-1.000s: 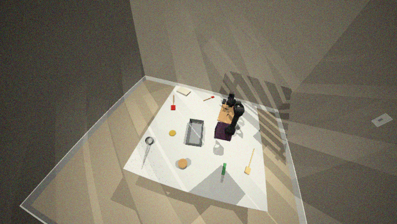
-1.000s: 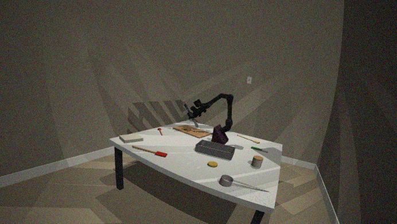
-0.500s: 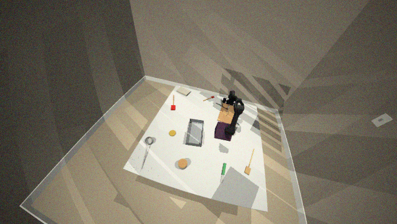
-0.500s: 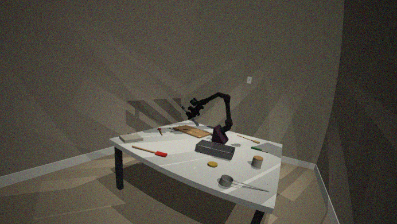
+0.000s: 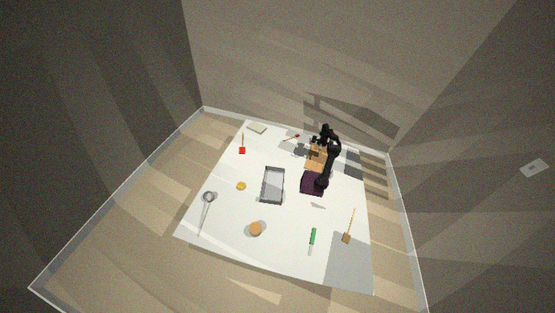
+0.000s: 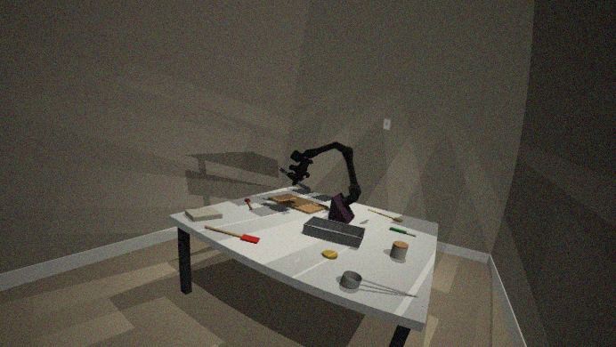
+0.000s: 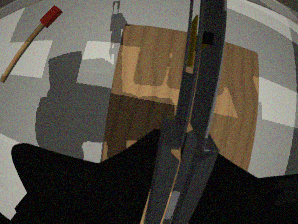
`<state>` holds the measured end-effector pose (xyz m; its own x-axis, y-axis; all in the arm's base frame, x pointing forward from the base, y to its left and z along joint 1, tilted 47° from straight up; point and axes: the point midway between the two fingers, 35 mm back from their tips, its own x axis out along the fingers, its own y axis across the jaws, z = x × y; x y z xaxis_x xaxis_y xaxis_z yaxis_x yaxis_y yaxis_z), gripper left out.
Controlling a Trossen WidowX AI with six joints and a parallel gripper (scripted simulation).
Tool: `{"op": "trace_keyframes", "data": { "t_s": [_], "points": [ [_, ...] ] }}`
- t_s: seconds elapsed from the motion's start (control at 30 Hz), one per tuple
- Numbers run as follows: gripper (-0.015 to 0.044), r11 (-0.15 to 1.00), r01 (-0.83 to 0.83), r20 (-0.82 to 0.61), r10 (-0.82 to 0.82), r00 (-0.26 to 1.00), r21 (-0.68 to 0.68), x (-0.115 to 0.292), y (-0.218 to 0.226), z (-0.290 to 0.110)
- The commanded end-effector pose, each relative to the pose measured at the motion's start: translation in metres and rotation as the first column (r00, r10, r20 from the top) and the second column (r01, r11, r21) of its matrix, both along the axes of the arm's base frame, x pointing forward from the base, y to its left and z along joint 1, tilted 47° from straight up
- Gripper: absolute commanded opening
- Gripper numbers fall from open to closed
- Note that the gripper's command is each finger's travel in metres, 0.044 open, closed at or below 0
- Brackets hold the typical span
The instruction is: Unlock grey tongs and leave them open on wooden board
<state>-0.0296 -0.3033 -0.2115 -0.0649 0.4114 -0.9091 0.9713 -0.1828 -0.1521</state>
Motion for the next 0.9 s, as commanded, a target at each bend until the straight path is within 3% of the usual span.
{"op": "trace_keyframes", "data": {
  "t_s": [0.0,0.87],
  "points": [
    [-0.015,0.999,0.015,0.013,-0.016,1.0,0.032,-0.001,-0.007,0.004],
    [-0.015,0.93,0.075,0.068,-0.106,0.992,0.359,-0.003,-0.003,0.034]
  ]
}}
